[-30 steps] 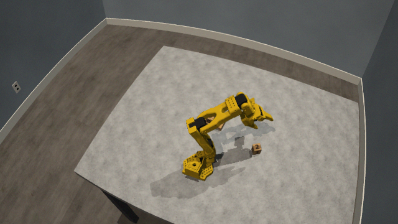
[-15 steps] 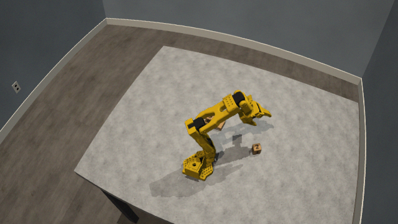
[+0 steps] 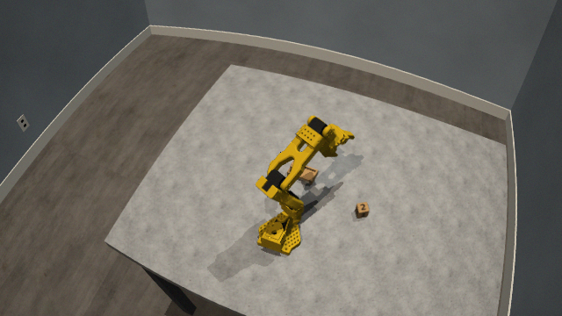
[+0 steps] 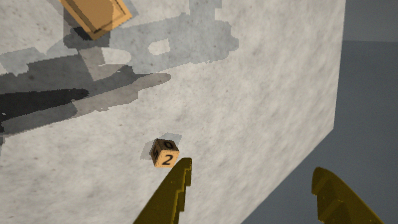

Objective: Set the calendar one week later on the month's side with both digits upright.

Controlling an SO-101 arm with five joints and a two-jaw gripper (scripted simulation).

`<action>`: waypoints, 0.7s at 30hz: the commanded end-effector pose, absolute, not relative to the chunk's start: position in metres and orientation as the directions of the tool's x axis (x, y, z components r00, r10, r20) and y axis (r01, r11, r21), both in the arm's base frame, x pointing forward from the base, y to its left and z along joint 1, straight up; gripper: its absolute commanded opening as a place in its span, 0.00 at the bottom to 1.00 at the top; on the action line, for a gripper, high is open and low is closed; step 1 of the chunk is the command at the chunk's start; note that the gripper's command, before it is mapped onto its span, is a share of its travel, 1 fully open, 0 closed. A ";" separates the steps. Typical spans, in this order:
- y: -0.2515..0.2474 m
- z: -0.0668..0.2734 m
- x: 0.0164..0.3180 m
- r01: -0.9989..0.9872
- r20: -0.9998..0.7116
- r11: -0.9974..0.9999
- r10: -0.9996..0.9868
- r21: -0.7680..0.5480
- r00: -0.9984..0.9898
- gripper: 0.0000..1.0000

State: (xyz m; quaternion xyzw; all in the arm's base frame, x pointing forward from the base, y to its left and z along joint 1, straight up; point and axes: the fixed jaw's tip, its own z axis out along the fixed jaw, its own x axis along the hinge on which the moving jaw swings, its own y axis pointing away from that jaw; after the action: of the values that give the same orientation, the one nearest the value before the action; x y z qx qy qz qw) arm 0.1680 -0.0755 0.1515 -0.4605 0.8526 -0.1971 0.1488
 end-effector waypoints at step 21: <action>0.038 0.147 0.175 -0.859 -0.144 0.106 -0.989 -0.501 -0.038 0.35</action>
State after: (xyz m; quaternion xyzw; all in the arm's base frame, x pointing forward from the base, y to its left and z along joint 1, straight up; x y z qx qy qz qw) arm 0.1744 0.0338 0.1425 -0.6550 0.7121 -0.1350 0.2136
